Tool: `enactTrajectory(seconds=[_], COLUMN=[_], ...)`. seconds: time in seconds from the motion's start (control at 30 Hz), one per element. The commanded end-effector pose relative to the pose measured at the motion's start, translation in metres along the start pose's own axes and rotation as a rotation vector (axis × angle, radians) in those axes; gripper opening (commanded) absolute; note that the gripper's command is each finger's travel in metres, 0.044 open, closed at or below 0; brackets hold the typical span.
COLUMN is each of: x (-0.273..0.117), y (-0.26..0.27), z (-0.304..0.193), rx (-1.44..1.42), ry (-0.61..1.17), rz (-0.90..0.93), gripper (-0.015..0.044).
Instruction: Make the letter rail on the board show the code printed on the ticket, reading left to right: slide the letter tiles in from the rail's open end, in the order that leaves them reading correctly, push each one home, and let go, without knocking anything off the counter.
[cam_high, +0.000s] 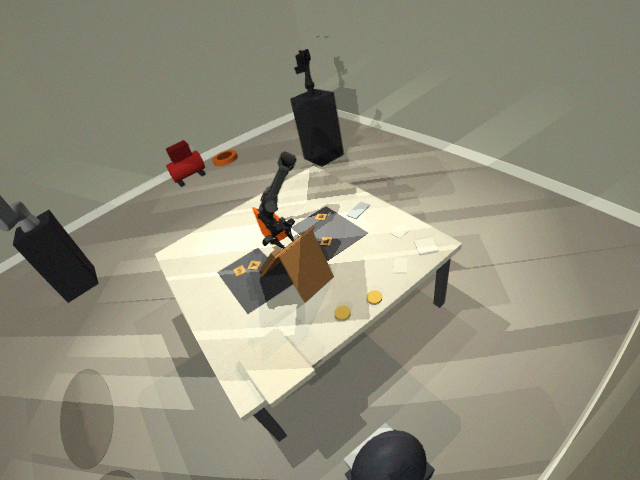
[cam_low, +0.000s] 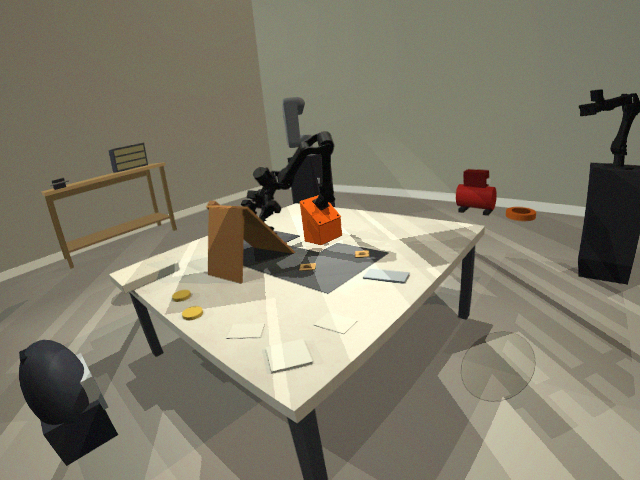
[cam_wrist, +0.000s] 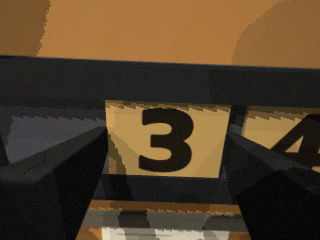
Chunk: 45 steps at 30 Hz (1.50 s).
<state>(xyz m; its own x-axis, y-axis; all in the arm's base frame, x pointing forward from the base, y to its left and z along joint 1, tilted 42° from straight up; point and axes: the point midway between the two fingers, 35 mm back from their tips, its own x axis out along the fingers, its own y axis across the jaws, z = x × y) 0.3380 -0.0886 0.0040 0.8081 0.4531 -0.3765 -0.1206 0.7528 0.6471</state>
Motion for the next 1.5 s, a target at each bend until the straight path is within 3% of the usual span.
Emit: enactTrajectory(seconds=[0.0,1.47], x=[-0.005,-0.040], y=[0.000,-0.004], z=[0.000,-0.001], rx=[-0.003,-0.003], ry=[0.001,0.002], rz=[0.005,0.003], gripper=[0.0295,0.0295])
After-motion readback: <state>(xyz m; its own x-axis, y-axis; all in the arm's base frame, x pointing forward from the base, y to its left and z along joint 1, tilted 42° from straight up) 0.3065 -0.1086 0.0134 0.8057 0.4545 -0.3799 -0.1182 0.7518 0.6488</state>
